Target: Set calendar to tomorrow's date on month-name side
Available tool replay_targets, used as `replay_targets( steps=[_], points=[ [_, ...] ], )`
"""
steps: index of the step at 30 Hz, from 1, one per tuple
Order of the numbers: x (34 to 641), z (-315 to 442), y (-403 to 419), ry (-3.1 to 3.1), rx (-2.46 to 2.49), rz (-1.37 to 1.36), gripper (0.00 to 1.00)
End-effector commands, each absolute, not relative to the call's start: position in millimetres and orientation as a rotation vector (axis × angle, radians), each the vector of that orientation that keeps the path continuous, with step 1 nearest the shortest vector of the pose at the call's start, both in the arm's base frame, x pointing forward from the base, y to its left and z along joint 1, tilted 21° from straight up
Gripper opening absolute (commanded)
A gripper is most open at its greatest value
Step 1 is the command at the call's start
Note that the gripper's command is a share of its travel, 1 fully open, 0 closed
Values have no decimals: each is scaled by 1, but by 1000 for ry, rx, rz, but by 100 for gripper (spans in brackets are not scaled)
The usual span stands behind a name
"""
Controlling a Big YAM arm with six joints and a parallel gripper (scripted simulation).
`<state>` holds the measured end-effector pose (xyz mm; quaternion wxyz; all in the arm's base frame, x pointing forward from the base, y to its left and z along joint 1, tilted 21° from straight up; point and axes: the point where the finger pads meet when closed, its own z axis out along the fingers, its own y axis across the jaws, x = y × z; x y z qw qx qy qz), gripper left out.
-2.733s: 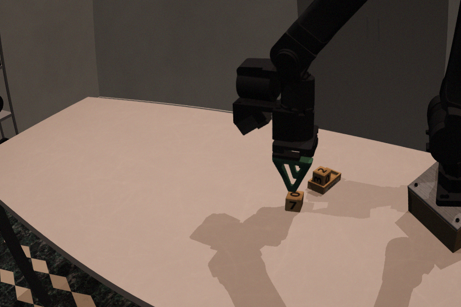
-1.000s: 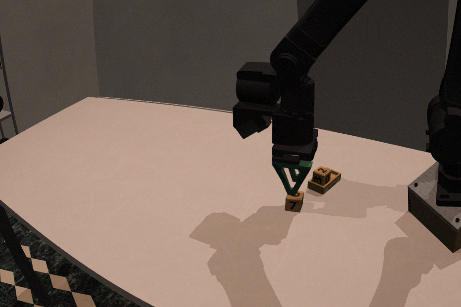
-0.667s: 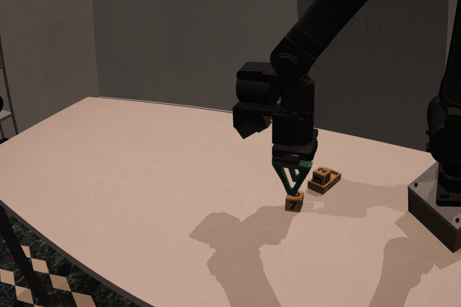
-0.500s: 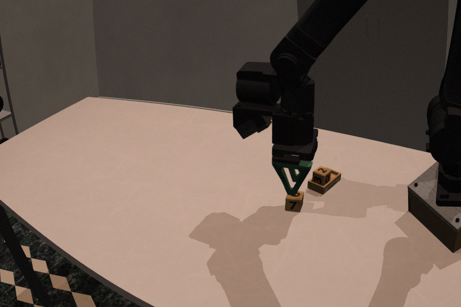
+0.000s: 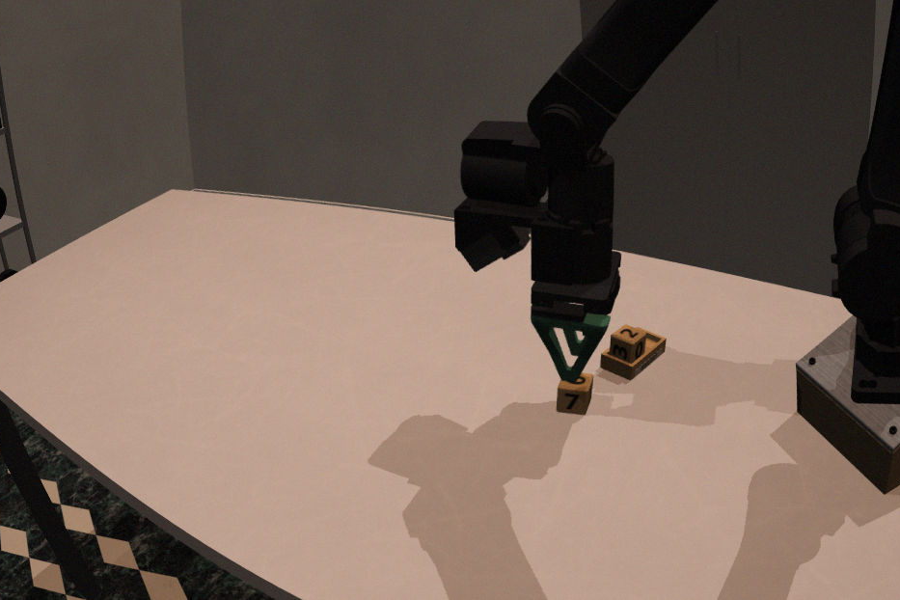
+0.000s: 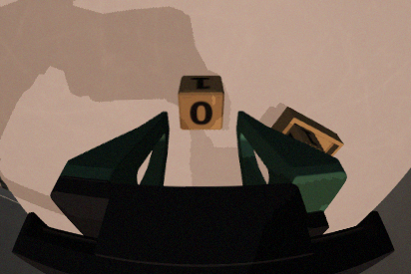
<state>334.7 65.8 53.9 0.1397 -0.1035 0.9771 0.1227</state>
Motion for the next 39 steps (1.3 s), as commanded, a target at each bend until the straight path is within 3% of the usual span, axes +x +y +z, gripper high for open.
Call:
replay_targets(
  steps=[1, 39],
  points=[
    [337, 50, 71, 2832, -305, 357, 45],
    [334, 50, 71, 2830, -305, 357, 45]
  ],
)
